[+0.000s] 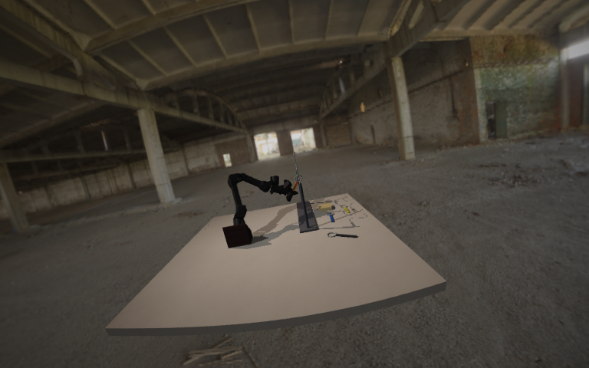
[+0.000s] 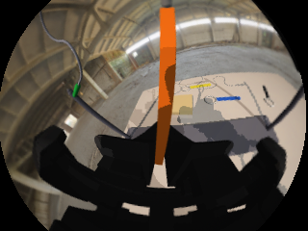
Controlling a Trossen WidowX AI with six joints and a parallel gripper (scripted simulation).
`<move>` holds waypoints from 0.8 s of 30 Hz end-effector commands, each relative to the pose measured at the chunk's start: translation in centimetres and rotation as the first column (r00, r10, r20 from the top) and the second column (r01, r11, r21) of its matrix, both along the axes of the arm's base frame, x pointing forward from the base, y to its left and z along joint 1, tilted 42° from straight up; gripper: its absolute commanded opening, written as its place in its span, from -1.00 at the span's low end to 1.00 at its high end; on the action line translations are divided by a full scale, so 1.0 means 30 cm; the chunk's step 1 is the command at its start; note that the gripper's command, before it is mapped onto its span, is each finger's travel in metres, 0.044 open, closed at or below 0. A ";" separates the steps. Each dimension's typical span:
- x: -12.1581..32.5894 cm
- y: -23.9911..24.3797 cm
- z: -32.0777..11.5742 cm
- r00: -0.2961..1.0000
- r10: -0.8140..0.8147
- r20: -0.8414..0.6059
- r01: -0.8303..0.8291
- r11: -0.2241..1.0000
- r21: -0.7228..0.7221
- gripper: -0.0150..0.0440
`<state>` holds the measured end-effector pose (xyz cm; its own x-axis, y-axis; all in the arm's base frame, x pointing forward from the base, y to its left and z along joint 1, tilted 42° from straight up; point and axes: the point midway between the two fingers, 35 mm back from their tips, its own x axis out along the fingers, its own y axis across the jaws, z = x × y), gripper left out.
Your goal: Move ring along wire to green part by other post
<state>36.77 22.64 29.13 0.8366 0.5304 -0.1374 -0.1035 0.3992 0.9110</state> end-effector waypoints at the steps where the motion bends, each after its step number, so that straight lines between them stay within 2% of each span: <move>1: -0.003 -0.021 -0.042 1.000 0.006 0.002 -0.006 0.996 -0.083 -1.00; 13: -0.002 -0.091 -0.130 1.000 0.011 0.008 -0.008 0.964 -0.264 -1.00; 24: -0.001 -0.136 -0.173 1.000 0.013 0.010 -0.009 0.944 -0.329 -1.00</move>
